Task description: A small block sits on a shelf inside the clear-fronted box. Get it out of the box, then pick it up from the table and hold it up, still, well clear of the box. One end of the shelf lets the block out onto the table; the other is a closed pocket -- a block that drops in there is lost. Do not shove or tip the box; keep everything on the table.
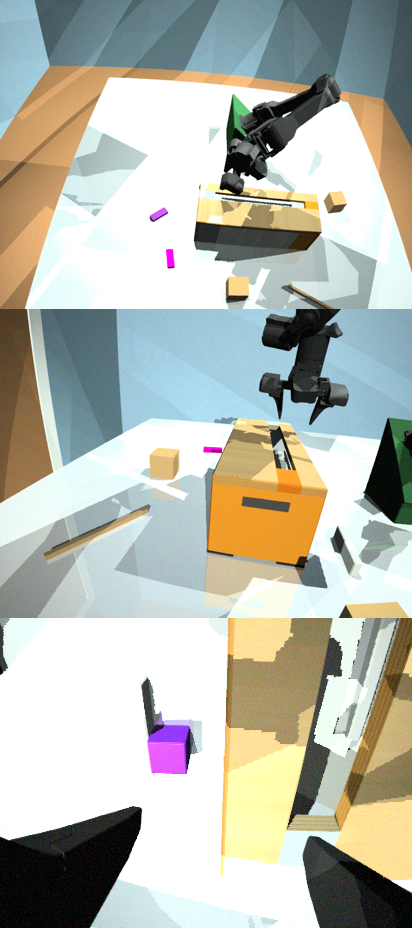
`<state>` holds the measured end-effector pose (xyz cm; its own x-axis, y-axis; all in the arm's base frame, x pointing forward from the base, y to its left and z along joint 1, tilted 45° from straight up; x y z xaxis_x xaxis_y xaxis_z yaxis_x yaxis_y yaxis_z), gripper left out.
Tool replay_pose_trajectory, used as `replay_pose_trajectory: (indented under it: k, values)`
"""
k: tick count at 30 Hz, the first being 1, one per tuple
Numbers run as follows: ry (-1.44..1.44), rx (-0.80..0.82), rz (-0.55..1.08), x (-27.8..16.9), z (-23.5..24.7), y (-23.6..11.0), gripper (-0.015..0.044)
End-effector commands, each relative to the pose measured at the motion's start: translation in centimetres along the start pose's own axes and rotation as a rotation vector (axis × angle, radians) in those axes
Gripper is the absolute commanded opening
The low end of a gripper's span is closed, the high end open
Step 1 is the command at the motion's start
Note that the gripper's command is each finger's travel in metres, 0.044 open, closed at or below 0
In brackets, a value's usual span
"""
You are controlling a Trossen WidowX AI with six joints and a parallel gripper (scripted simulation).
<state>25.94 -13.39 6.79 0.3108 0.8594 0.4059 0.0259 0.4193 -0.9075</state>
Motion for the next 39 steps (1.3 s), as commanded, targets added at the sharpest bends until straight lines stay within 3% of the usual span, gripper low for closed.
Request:
replay_pose_trajectory:
  k: [1, 11, 39]
  values:
    - [0.380, -0.014, -0.039, -1.4, 0.2, -0.3, 0.0285]
    - [1.471, 0.048, -0.168, -4.1, 1.6, 0.2, 0.0285]
    - [2.901, 0.390, -0.308, -7.7, 4.0, 1.0, 0.0285]
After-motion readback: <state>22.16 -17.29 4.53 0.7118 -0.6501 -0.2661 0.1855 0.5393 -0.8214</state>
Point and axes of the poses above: the point midway between the two fingers, 35 mm back from their tips, its own y axis out along the fingers, its own z axis across the jaws, x = y × z, the point moved 10 cm from there along -y, back along the fingers, and after that the axes turned 5 degrees about y, right-handed, at the moved point
